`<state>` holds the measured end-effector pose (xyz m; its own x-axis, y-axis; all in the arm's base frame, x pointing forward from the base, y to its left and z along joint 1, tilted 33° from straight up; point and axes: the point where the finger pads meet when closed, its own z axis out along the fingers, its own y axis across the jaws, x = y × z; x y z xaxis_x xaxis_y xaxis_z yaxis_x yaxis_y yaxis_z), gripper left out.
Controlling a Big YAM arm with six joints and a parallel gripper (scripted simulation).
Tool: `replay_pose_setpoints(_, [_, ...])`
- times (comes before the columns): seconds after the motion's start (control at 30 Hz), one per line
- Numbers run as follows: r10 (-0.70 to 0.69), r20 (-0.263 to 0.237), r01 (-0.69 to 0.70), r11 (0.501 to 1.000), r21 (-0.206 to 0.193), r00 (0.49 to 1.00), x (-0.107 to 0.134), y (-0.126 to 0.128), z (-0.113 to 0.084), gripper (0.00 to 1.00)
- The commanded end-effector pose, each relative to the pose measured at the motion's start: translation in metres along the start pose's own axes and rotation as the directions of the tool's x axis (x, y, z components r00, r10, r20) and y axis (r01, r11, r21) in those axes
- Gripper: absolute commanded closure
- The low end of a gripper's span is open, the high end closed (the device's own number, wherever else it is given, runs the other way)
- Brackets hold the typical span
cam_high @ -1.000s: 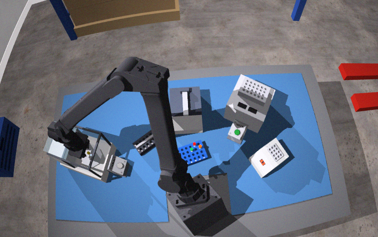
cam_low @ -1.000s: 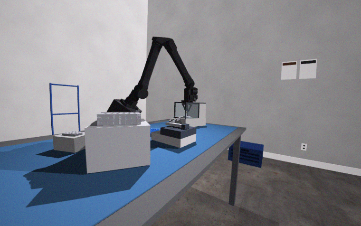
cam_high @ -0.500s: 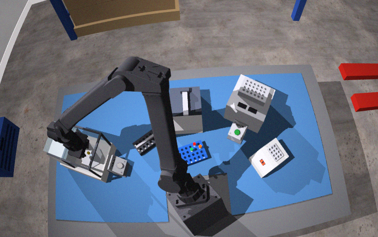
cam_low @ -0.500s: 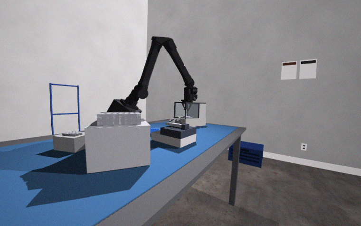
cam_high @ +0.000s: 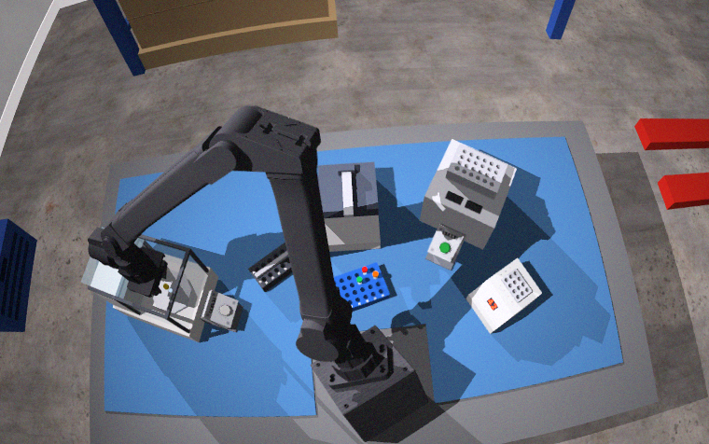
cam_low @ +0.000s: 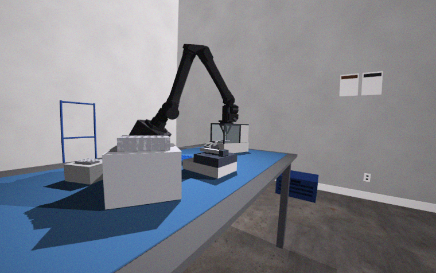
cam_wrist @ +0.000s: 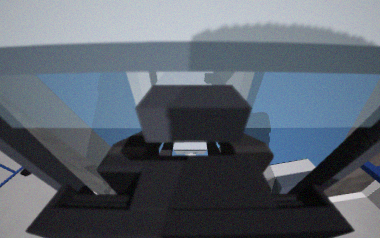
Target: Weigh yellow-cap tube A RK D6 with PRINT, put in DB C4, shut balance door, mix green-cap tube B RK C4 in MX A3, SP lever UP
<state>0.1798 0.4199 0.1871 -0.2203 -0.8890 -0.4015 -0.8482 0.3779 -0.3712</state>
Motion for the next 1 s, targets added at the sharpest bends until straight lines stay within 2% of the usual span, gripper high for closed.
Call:
replay_pose_setpoints(0.0, [0.012,0.02,-0.012,1.0,0.0,1.0,-0.01,-0.003,-0.007,0.64])
replay_pose_setpoints(0.5, [0.012,0.02,-0.012,1.0,0.0,1.0,-0.01,-0.003,-0.007,0.64])
replay_pose_setpoints(0.6, [0.024,0.053,-0.023,1.0,-0.004,0.998,-0.021,-0.003,-0.029,0.64])
replay_pose_setpoints(0.77, [0.024,0.053,-0.024,1.0,-0.005,0.998,-0.02,-0.003,-0.037,0.64])
replay_pose_setpoints(0.87, [0.012,0.026,-0.012,1.0,-0.004,1.0,-0.012,0.001,-0.032,0.64])
replay_pose_setpoints(0.97, [0.011,0.025,-0.011,1.0,-0.005,1.0,-0.011,0.001,-0.034,0.64])
